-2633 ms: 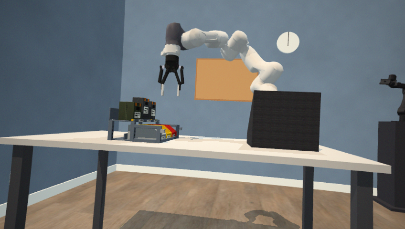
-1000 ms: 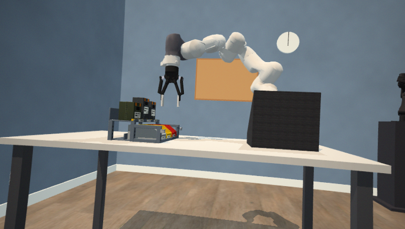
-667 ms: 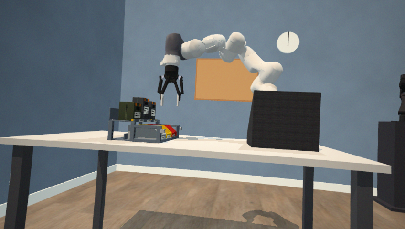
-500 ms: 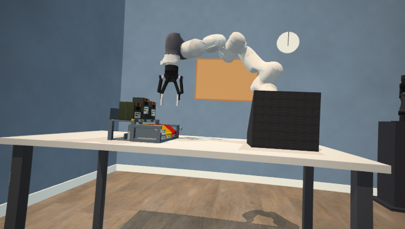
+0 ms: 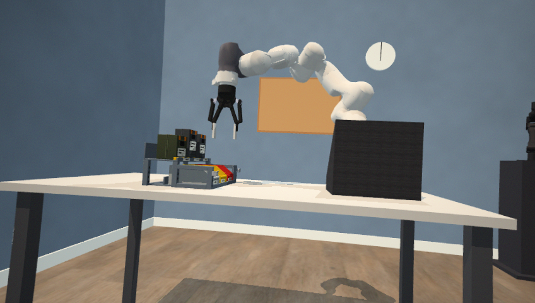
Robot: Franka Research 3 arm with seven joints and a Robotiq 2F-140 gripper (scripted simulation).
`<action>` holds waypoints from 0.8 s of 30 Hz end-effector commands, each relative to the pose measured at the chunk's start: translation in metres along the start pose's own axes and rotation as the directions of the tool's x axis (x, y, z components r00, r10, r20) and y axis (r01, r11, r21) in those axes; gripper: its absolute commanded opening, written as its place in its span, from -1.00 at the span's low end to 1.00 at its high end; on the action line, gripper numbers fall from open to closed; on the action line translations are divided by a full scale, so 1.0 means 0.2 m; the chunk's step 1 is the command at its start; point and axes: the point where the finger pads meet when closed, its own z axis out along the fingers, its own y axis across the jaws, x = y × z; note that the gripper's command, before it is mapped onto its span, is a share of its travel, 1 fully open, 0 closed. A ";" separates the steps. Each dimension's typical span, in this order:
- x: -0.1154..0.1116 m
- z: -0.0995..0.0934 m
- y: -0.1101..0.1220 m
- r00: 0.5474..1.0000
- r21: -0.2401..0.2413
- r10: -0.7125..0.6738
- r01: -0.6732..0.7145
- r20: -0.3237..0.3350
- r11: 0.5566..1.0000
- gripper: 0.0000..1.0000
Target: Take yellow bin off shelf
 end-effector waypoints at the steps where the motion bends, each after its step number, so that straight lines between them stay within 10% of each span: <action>1: 0.00 -0.01 0.01 1.000 -0.002 0.004 -0.004 0.000 1.000 0.15; 24: 0.00 -0.03 0.01 1.000 -0.002 0.004 -0.004 0.000 1.000 0.15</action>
